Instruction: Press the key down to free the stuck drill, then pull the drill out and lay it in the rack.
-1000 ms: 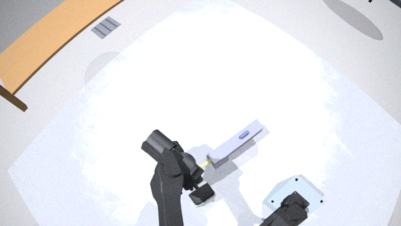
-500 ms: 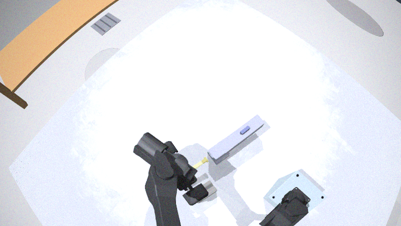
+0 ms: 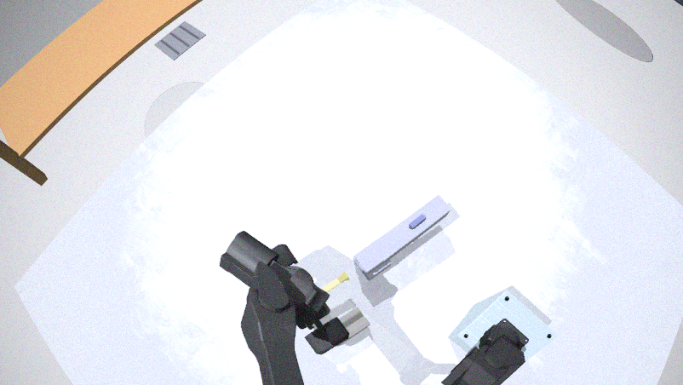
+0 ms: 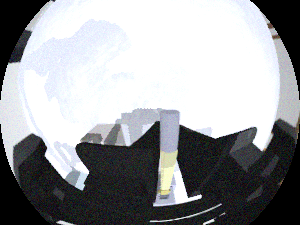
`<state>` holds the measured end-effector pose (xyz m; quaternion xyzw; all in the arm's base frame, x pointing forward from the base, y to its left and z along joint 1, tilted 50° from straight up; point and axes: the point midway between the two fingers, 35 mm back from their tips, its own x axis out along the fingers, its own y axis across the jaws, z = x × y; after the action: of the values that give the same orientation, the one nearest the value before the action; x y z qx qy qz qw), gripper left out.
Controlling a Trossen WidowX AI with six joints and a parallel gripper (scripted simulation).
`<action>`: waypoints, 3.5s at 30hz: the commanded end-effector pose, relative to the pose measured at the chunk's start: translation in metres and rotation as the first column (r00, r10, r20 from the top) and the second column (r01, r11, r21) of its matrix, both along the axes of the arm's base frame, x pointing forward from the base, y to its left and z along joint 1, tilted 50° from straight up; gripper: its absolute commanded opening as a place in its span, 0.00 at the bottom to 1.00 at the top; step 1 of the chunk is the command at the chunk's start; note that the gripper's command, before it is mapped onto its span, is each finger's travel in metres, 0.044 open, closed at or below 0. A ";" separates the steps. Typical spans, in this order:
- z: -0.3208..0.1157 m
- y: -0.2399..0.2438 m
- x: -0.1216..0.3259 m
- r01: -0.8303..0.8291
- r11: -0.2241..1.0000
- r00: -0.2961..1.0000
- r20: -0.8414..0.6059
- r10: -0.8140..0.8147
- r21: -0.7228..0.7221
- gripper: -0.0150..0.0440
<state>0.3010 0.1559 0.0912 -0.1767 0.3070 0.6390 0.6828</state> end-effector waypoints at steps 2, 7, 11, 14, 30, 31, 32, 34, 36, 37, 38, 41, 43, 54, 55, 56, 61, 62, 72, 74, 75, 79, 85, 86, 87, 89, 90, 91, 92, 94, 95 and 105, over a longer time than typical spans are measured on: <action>0.002 -0.003 0.000 -0.001 1.000 1.000 0.006 0.001 -0.003 0.25; 0.004 -0.006 -0.001 -0.001 1.000 1.000 0.006 0.001 -0.003 0.25; 0.005 -0.008 -0.002 -0.001 1.000 1.000 0.006 0.001 -0.004 0.25; 0.006 -0.009 -0.002 -0.001 1.000 1.000 0.006 0.001 -0.004 0.25; 0.010 -0.017 -0.004 -0.001 1.000 1.000 0.006 0.001 -0.004 0.25; 0.010 -0.018 -0.004 -0.001 1.000 1.000 0.006 0.001 -0.004 0.25; 0.010 -0.018 -0.004 -0.001 1.000 1.000 0.006 0.001 -0.004 0.25; 0.011 -0.019 -0.005 -0.001 1.000 1.000 0.006 0.001 -0.004 0.25; 0.011 -0.020 -0.005 -0.001 1.000 1.000 0.006 0.001 -0.004 0.25; 0.011 -0.021 -0.005 -0.001 1.000 1.000 0.006 0.001 -0.004 0.25; 0.011 -0.021 -0.005 -0.001 1.000 1.000 0.006 0.001 -0.004 0.25; 0.012 -0.023 -0.005 -0.001 1.000 1.000 0.006 0.001 -0.004 0.25; 0.012 -0.023 -0.005 -0.001 1.000 1.000 0.006 0.001 -0.004 0.25; 0.014 -0.028 -0.006 -0.001 1.000 1.000 0.006 0.001 -0.005 0.25; 0.015 -0.029 -0.006 -0.001 1.000 1.000 0.006 0.001 -0.005 0.25; 0.015 -0.029 -0.006 -0.001 1.000 1.000 0.006 0.001 -0.005 0.25; 0.016 -0.031 -0.005 -0.001 1.000 1.000 0.006 0.001 -0.005 0.25; 0.016 -0.031 -0.005 -0.001 1.000 1.000 0.006 0.001 -0.005 0.25; 0.018 -0.034 -0.005 -0.001 1.000 1.000 0.006 0.001 -0.005 0.25; 0.019 -0.034 -0.005 -0.001 1.000 1.000 0.006 0.001 -0.005 0.25; 0.019 -0.035 -0.005 -0.001 1.000 1.000 0.006 0.001 -0.005 0.25; 0.020 -0.035 -0.004 -0.001 1.000 1.000 0.006 0.001 -0.005 0.25; 0.021 -0.036 -0.004 -0.001 1.000 1.000 0.006 0.001 -0.005 0.25; 0.021 -0.036 -0.004 -0.001 1.000 1.000 0.006 0.001 -0.005 0.25; 0.021 -0.037 -0.004 -0.001 1.000 1.000 0.006 0.001 -0.005 0.25; 0.022 -0.037 -0.003 -0.001 1.000 1.000 0.006 0.001 -0.005 0.25; 0.022 -0.037 -0.003 -0.001 1.000 1.000 0.006 0.001 -0.005 0.25; 0.022 -0.037 -0.003 -0.001 1.000 1.000 0.006 0.001 -0.005 0.25; 0.022 -0.037 -0.004 -0.001 1.000 1.000 0.006 0.001 -0.005 0.25; 0.023 -0.036 -0.006 -0.001 1.000 1.000 0.006 0.001 -0.005 0.25; 0.023 -0.036 -0.008 -0.001 1.000 1.000 0.005 0.001 -0.005 0.25; 0.032 -0.032 -0.022 -0.001 1.000 1.000 0.005 0.001 -0.005 0.25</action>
<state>0.2850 0.1230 0.1217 -0.1857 0.3030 0.6378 0.6833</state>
